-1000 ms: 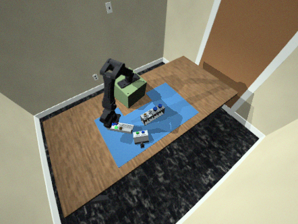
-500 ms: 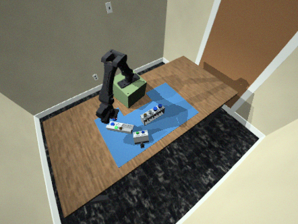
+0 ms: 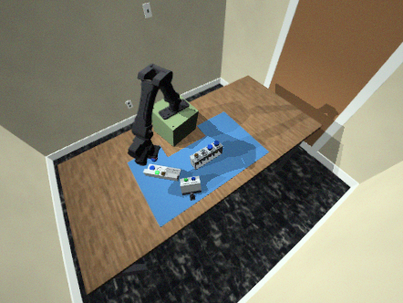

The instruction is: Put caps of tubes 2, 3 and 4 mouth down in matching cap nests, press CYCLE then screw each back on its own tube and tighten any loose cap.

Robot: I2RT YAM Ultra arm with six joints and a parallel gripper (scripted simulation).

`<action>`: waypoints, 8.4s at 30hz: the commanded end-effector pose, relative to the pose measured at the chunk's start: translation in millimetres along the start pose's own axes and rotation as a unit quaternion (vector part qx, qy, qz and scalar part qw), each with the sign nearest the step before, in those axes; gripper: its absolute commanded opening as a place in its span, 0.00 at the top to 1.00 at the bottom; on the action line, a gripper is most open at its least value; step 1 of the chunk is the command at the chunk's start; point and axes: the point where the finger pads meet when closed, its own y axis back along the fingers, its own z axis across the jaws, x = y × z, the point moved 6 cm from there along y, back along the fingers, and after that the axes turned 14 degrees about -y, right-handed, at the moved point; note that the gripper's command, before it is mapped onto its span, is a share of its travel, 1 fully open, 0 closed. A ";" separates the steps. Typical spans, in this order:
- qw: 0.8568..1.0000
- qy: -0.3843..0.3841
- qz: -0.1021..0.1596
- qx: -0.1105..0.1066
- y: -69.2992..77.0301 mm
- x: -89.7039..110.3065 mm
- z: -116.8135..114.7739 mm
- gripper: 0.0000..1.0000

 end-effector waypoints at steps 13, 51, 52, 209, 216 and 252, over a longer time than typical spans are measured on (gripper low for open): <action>0.915 0.404 -0.007 0.001 3.9 48.9 64.8 1.00; 0.739 0.673 -0.007 0.000 3.3 183.1 229.9 1.00; 0.739 0.673 -0.007 0.000 3.3 183.1 229.9 1.00; 0.739 0.673 -0.007 0.000 -21.9 189.1 231.3 1.00; 0.739 0.673 -0.007 0.000 -22.0 189.1 231.3 1.00; 0.739 0.673 -0.007 0.000 -27.6 187.8 232.6 1.00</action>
